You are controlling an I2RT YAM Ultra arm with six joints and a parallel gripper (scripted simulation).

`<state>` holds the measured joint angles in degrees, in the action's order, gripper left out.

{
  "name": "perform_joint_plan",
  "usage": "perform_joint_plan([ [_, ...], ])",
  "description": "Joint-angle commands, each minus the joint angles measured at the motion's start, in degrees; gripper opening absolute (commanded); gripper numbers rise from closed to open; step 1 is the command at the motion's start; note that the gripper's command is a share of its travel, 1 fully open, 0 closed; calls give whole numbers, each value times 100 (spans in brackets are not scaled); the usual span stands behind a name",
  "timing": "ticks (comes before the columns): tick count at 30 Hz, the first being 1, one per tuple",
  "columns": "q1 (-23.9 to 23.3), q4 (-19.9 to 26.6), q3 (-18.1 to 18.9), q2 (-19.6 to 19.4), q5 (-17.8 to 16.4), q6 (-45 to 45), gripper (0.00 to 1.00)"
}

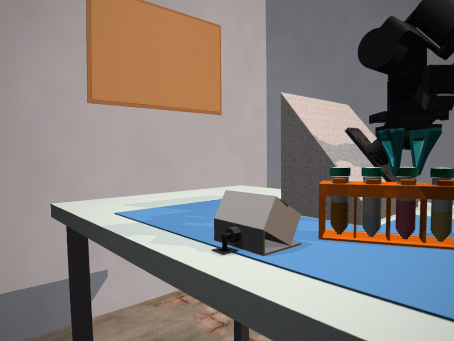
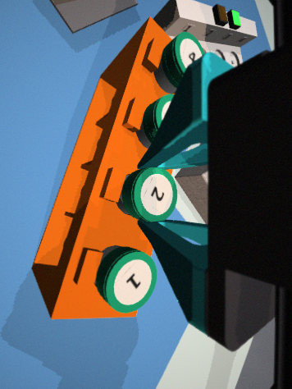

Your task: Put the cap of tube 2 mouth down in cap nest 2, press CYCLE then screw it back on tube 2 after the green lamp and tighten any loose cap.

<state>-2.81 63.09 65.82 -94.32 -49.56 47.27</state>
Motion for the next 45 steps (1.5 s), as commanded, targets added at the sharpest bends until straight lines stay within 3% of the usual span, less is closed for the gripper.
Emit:
perform_joint_plan([
  [1,-56,2,15,24,1,39,0],
  [6,-55,0,15,24,1,37,0],
  [17,-51,-11,9,24,1,-3120,0],
  [19,-51,-11,9,24,1,-3120,0],
  [34,-43,-29,0,25,2,-7431,0],
  [36,-43,-29,0,25,2,-7431,0],
  [43,-38,-38,-5,25,2,-9442,0],
  [45,-39,-37,-4,25,2,-9652,0],
])
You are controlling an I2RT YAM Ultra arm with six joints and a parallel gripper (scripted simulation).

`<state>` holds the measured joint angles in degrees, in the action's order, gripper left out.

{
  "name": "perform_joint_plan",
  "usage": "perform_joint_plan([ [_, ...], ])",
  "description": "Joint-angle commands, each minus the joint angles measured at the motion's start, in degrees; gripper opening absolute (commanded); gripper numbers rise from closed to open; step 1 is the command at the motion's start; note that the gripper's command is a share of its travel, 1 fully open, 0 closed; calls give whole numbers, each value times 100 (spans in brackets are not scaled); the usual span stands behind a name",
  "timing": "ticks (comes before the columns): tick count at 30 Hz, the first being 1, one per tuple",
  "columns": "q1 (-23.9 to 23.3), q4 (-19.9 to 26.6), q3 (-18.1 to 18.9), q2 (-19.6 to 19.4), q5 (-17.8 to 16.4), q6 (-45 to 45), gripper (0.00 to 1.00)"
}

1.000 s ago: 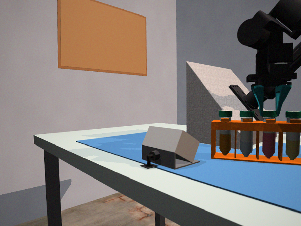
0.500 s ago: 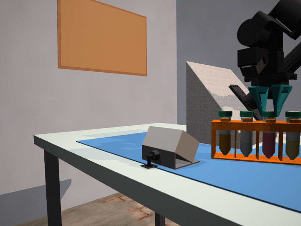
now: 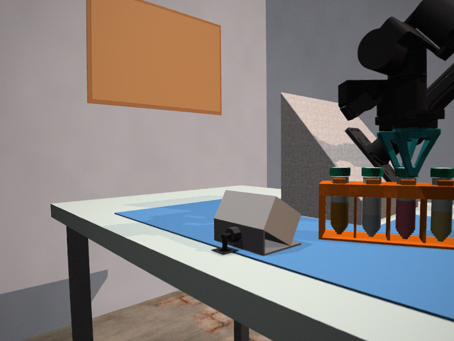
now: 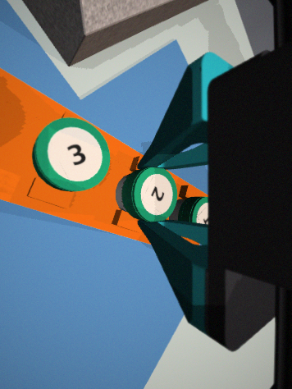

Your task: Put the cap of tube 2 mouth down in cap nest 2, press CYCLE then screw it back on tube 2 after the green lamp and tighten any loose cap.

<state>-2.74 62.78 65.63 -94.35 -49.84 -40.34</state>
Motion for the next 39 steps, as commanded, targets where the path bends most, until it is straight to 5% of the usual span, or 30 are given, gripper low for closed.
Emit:
perform_joint_plan([
  [1,-45,-7,15,27,30,-892,0],
  [9,-45,-7,15,27,30,-892,0],
  [10,-45,-7,15,27,30,-892,49],
  [20,-45,-7,15,27,30,-892,49],
  [39,-751,1491,844,-122,98,184,49],
])
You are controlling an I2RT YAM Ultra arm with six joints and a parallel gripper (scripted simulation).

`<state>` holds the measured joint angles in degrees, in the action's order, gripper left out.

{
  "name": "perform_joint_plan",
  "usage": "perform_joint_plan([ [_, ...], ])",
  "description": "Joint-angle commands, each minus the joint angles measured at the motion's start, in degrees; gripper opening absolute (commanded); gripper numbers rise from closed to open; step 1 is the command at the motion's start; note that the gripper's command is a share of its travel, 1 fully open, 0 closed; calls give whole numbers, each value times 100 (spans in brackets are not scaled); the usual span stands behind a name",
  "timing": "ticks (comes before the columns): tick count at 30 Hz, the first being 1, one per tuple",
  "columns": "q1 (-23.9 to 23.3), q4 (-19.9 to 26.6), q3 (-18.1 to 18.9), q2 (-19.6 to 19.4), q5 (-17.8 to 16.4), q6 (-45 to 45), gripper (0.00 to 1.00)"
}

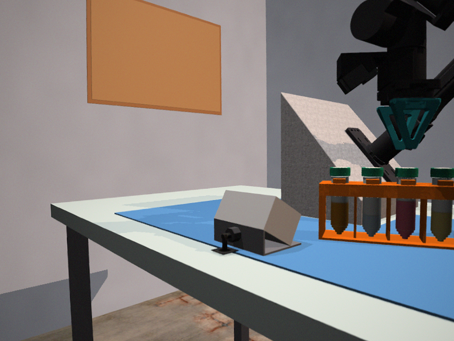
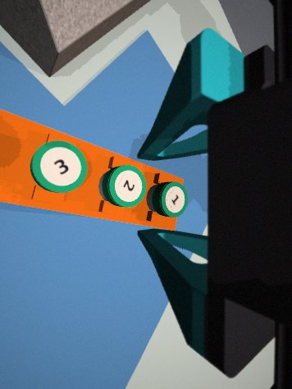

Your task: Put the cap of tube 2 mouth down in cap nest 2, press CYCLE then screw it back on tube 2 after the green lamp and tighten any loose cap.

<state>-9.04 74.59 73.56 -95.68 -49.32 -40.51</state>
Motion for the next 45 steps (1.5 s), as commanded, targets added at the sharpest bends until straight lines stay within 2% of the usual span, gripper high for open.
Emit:
perform_joint_plan([
  [1,-122,311,51,11,45,201,49],
  [5,-121,309,50,12,45,200,49],
  [11,445,430,42,786,-16,2128,49],
  [12,444,429,41,787,-17,2210,49],
  [15,468,433,45,815,-19,3564,49],
  [16,467,434,46,815,-18,3606,49],
  [17,468,433,45,815,-19,4083,49],
  [20,467,434,46,815,-18,4084,49],
  [23,468,433,45,815,-19,5516,49],
  [24,467,434,46,815,-19,5516,49],
  [27,468,433,46,815,-19,6673,49],
  [37,519,332,-13,832,-21,6595,49],
  [45,922,-488,-471,944,-20,5973,49],
])
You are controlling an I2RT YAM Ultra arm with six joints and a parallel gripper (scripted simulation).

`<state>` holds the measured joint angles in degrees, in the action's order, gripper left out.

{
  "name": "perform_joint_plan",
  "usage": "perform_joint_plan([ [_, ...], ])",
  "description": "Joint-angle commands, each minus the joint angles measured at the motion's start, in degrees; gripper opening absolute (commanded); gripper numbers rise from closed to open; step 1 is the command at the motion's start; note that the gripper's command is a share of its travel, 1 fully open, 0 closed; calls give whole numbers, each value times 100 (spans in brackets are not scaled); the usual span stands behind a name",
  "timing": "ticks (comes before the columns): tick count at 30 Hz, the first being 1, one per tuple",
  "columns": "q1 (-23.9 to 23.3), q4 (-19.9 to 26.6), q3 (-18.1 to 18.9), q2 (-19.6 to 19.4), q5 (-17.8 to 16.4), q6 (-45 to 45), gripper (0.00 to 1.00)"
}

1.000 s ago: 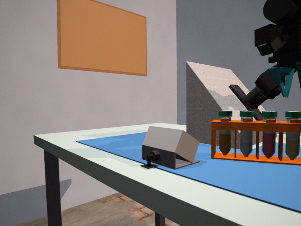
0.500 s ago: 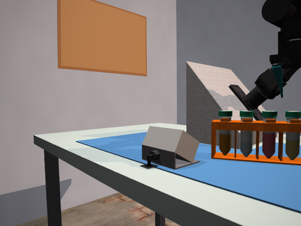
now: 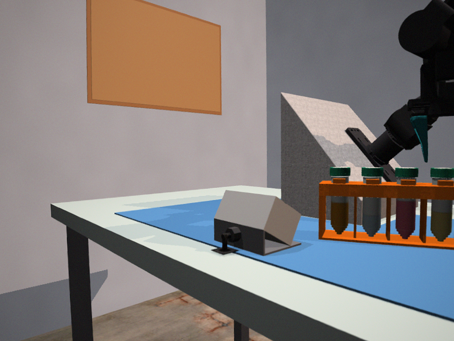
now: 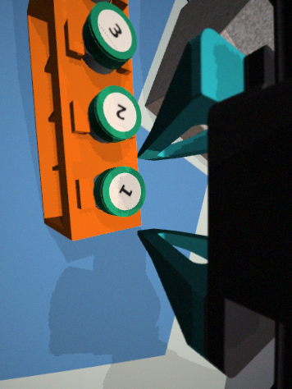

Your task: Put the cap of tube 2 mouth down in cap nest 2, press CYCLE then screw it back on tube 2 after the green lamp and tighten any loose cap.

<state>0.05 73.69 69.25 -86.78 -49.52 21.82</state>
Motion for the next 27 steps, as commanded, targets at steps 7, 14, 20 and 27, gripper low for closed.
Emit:
perform_joint_plan([
  [7,157,-694,-195,83,9,-482,49],
  [14,157,-693,-195,83,9,-482,49],
  [20,160,-697,-193,81,9,-486,49],
  [27,200,-768,-213,76,12,-546,49],
])
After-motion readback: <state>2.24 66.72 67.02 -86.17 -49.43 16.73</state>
